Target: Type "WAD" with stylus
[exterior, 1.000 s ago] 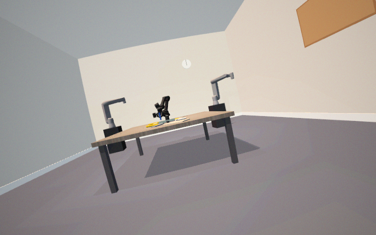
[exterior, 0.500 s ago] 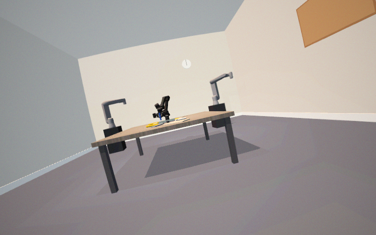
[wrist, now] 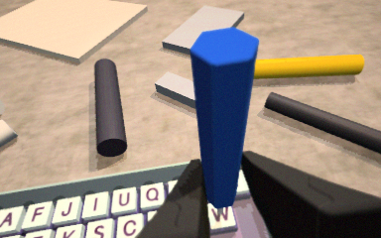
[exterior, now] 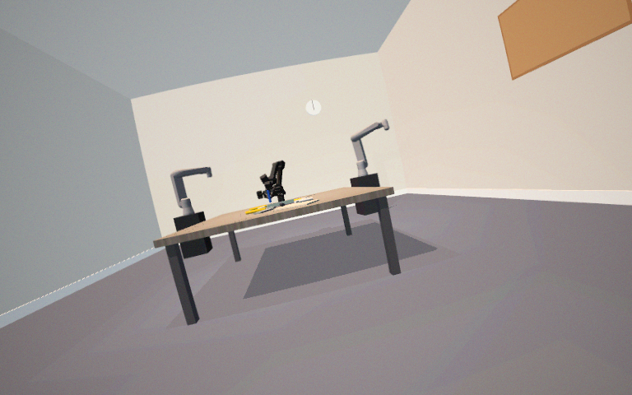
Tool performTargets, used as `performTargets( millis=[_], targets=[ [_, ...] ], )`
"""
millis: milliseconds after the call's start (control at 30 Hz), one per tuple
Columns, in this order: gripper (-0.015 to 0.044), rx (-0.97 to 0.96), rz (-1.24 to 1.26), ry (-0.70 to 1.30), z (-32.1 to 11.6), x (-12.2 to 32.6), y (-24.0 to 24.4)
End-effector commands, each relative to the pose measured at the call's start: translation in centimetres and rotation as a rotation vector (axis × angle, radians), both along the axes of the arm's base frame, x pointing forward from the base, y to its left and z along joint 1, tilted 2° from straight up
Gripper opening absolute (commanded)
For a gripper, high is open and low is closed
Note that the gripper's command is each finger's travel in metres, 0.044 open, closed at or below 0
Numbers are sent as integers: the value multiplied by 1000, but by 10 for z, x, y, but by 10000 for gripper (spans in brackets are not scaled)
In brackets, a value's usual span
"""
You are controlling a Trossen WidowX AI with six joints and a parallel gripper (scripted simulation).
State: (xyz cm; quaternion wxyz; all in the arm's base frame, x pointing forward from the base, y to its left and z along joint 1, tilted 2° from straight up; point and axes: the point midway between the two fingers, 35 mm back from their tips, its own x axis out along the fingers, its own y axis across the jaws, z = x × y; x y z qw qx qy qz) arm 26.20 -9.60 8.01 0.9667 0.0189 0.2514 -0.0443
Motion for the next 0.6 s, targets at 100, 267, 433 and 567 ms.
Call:
performTargets(
  millis=[100, 267, 433, 567],
  targets=[
    [81, 5, 1, 11, 0, -2, 1],
    [81, 5, 1, 11, 3, -1, 1],
    [81, 4, 1, 11, 20, -1, 0],
    [81, 4, 1, 11, 37, -2, 0]
  ],
)
